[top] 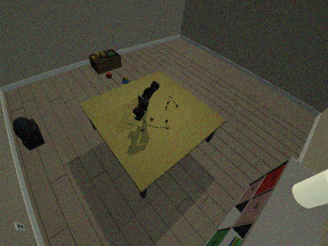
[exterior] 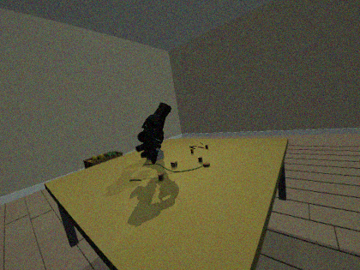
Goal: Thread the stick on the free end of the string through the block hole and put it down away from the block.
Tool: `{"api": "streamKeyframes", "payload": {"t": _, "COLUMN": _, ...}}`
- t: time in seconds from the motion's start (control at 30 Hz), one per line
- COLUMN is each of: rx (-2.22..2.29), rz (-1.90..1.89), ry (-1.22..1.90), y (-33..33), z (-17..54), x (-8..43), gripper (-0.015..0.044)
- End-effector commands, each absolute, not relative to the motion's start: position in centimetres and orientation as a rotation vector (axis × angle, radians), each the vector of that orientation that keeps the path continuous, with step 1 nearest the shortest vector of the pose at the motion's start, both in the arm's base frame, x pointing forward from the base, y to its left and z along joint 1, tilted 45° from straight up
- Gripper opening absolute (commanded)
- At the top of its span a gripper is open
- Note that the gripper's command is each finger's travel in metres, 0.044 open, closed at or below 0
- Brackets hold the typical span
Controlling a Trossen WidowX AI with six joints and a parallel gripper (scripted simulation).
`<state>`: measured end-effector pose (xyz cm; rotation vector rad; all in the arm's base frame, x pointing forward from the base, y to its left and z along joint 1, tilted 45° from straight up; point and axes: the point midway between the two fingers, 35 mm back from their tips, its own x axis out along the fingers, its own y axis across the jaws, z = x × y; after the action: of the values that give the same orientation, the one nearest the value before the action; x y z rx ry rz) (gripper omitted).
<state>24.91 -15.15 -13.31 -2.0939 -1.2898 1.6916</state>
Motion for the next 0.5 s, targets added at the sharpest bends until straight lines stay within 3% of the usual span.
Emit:
{"api": "streamKeyframes", "payload": {"t": 0.0, "rx": -2.179, "rz": 1.639, "ry": -1.451, "y": -15.2, "z": -13.2, "x": 25.4, "gripper": 0.0}}
{"api": "streamKeyframes", "payload": {"t": 0.47, "rx": -2.405, "rz": 1.38, "ry": -2.051, "y": -15.2, "z": -13.1, "x": 26.5, "gripper": 0.0}}
